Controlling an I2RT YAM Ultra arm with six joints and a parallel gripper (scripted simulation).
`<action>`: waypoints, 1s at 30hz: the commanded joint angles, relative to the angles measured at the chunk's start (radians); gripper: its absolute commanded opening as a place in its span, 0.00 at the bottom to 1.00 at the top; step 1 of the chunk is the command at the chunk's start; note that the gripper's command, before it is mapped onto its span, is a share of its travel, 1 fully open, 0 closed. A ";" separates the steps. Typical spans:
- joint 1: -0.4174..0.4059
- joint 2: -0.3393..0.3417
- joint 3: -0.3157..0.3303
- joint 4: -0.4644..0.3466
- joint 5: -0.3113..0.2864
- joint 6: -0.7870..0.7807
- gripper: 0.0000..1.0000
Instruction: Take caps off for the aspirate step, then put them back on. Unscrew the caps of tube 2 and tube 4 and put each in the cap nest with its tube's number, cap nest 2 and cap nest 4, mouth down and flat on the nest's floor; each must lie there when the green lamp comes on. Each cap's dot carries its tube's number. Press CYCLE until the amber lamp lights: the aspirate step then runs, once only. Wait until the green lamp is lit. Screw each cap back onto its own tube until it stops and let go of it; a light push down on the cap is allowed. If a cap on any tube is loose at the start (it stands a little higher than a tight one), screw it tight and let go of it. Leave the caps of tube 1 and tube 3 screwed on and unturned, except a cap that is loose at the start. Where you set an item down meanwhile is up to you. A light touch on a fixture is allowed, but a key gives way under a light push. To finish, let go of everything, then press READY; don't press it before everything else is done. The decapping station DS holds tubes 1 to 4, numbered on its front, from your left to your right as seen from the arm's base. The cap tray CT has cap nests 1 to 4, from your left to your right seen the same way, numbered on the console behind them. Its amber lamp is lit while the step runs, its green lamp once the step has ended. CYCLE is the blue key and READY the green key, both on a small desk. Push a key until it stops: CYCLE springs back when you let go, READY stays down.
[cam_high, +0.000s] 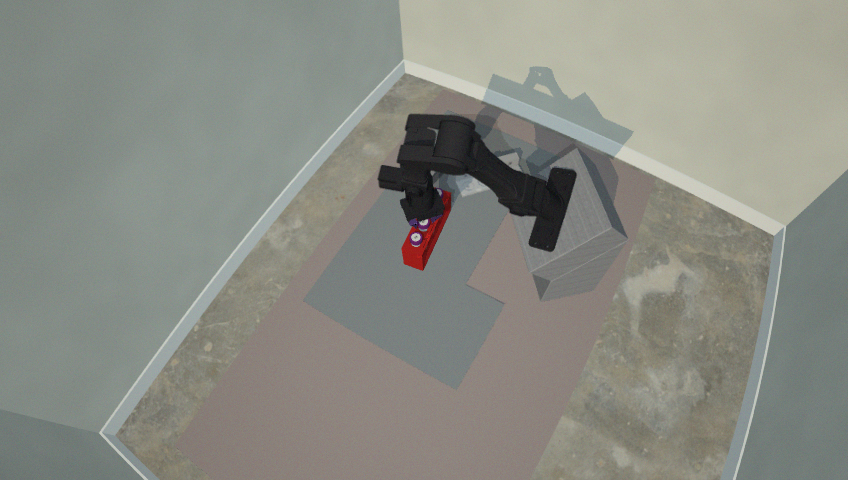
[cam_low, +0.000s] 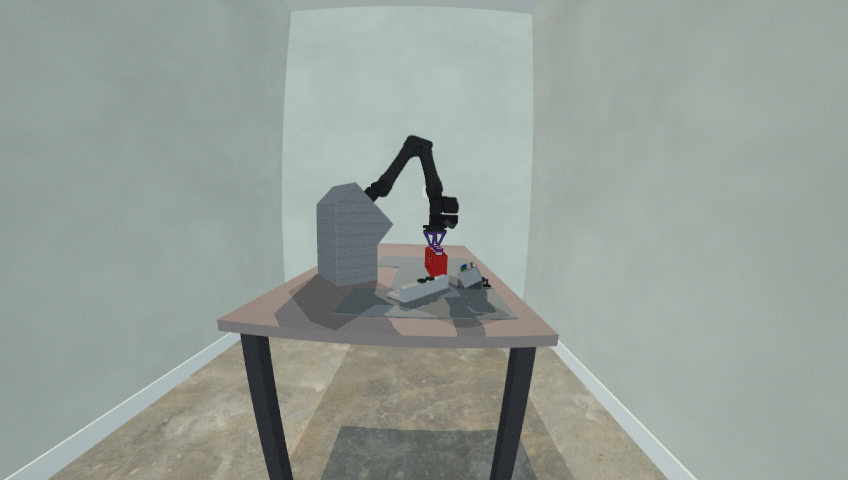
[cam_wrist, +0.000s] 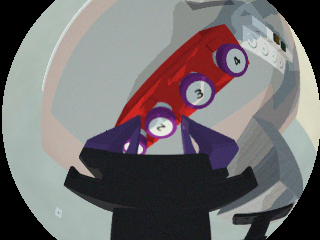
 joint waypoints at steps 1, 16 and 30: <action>-0.003 -0.008 0.001 0.001 0.001 0.194 0.49; -0.002 -0.010 0.001 -0.001 0.002 0.611 0.49; -0.002 -0.010 0.001 -0.001 0.002 0.612 0.00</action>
